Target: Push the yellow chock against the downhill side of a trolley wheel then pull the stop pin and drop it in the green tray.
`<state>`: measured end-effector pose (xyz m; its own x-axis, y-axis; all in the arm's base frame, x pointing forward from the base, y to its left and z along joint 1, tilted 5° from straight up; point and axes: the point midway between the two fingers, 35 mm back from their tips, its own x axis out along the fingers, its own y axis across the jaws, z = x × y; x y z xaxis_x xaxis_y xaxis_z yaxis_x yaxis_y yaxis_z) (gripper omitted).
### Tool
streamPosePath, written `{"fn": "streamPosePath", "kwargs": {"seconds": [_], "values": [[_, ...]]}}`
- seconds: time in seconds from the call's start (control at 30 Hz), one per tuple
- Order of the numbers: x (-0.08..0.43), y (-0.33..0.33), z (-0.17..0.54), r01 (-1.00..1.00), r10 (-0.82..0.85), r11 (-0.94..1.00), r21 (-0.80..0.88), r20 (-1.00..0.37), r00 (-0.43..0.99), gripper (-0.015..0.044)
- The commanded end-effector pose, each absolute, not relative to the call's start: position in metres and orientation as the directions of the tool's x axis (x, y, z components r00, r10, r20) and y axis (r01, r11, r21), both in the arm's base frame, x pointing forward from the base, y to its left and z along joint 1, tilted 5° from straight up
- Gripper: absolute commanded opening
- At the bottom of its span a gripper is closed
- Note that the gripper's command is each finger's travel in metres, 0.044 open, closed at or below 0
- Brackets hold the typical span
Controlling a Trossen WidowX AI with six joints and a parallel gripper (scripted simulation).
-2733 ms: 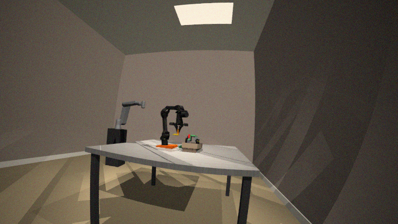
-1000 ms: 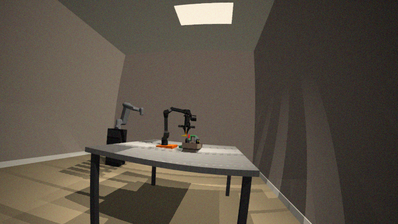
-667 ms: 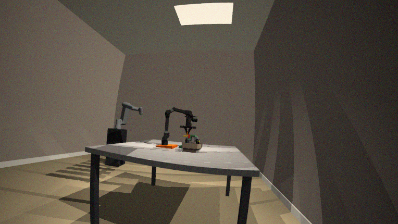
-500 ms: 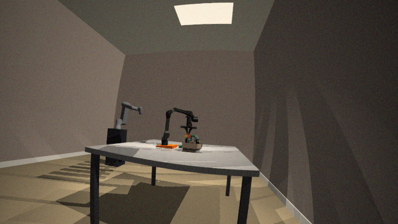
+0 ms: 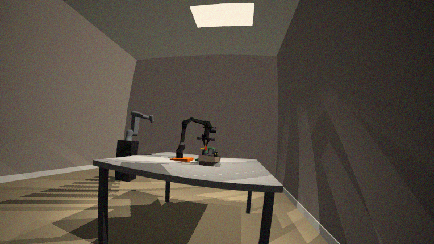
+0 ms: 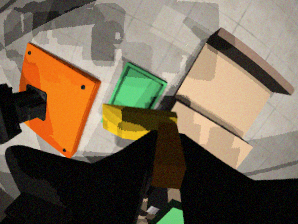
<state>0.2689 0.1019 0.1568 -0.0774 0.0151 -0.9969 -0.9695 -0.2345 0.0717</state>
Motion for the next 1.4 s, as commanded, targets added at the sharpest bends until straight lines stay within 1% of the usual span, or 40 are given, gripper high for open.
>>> {"fn": "streamPosePath", "kwargs": {"seconds": [0.0,0.33,0.7,0.97,1.2,1.37], "values": [[0.271,0.102,0.157,-0.928,0.001,-0.366,0.072,-0.997,-0.078,0.0],[0.271,0.103,0.157,-0.74,-0.023,-0.669,0.076,-0.996,-0.081,0.0],[0.271,0.104,0.157,-0.42,-0.05,-0.904,0.079,-0.996,-0.08,0.0],[0.271,0.105,0.157,-0.165,-0.068,-0.983,0.08,-0.995,-0.079,0.0],[0.272,0.105,0.157,-0.159,-0.068,-0.984,0.08,-0.995,-0.079,0.0],[0.286,0.104,0.153,-0.16,-0.068,-0.984,0.08,-0.995,-0.078,0.0]]}}
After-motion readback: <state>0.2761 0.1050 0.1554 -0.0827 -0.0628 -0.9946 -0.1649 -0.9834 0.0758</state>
